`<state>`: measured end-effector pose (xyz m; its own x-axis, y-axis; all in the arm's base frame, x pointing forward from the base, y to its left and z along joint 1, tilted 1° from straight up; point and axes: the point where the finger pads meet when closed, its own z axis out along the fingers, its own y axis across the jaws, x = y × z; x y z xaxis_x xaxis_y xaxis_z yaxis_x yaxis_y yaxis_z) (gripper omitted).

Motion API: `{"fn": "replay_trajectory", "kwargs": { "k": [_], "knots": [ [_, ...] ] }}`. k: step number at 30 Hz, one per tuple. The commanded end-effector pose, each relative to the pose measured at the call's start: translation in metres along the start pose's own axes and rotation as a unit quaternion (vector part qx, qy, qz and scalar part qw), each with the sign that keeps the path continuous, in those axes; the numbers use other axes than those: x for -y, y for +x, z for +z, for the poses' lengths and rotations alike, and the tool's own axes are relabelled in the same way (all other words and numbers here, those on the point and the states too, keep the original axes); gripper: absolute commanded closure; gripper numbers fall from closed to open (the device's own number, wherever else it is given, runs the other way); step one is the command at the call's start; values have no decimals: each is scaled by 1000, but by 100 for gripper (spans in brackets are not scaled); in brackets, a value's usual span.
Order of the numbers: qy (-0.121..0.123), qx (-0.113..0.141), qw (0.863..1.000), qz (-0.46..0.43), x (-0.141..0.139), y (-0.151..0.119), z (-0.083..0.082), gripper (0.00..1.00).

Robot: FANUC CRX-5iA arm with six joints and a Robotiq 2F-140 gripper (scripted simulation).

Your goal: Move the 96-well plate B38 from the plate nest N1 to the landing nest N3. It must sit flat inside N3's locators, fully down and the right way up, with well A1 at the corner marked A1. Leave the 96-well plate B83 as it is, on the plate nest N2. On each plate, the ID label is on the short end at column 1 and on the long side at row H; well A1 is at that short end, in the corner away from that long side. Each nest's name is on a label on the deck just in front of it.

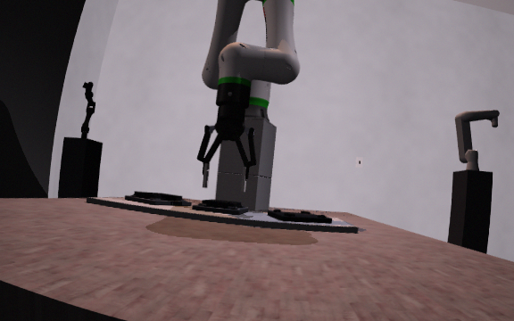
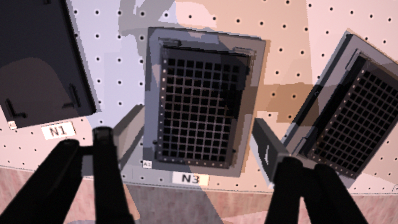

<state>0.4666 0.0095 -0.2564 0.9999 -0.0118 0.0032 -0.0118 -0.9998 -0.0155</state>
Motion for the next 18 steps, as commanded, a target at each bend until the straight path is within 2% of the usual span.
{"fn": "replay_trajectory", "kwargs": {
  "k": [1,18],
  "knots": [
    [0,0,1000,0,0,0,-4,34],
    [0,0,1000,0,0,0,-8,34]
  ]
}}
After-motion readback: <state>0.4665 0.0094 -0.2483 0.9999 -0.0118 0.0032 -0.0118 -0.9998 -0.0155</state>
